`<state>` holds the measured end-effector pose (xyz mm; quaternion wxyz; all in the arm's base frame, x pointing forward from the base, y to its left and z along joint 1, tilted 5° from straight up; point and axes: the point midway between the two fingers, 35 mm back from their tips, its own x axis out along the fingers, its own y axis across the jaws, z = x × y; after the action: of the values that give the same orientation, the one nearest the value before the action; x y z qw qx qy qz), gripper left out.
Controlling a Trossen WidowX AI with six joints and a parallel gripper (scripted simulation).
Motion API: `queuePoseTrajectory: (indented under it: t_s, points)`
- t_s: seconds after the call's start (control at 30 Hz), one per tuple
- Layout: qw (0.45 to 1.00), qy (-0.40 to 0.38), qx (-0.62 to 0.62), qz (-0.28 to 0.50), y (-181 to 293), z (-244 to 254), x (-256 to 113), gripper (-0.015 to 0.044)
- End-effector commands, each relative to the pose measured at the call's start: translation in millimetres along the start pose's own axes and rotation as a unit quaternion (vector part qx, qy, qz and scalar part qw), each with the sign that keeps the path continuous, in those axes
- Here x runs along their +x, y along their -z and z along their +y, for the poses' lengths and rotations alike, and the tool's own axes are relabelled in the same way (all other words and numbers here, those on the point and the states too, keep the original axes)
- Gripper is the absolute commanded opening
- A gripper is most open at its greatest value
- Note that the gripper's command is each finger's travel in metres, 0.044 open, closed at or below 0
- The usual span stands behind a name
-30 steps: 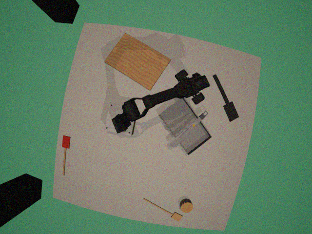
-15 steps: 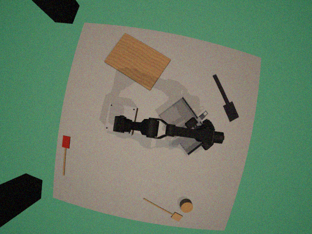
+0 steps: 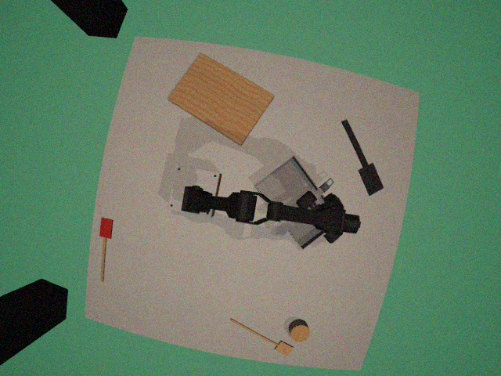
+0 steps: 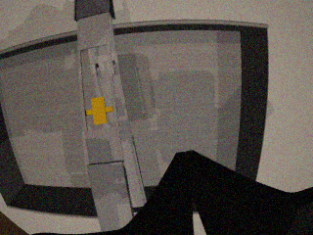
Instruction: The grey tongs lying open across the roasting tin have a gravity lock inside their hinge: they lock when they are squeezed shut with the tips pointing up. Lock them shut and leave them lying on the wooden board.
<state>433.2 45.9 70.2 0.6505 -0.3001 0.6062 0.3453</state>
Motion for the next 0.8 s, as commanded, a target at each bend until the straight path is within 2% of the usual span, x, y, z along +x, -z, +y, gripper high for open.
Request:
queuePoseTrajectory:
  t_s: [0.0,0.77]
  points:
    - [1.0,0.0,-0.003,0.001,0,0,5,-0.015]
    - [1.0,0.0,-0.003,0.001,0,-1,43,-0.015]
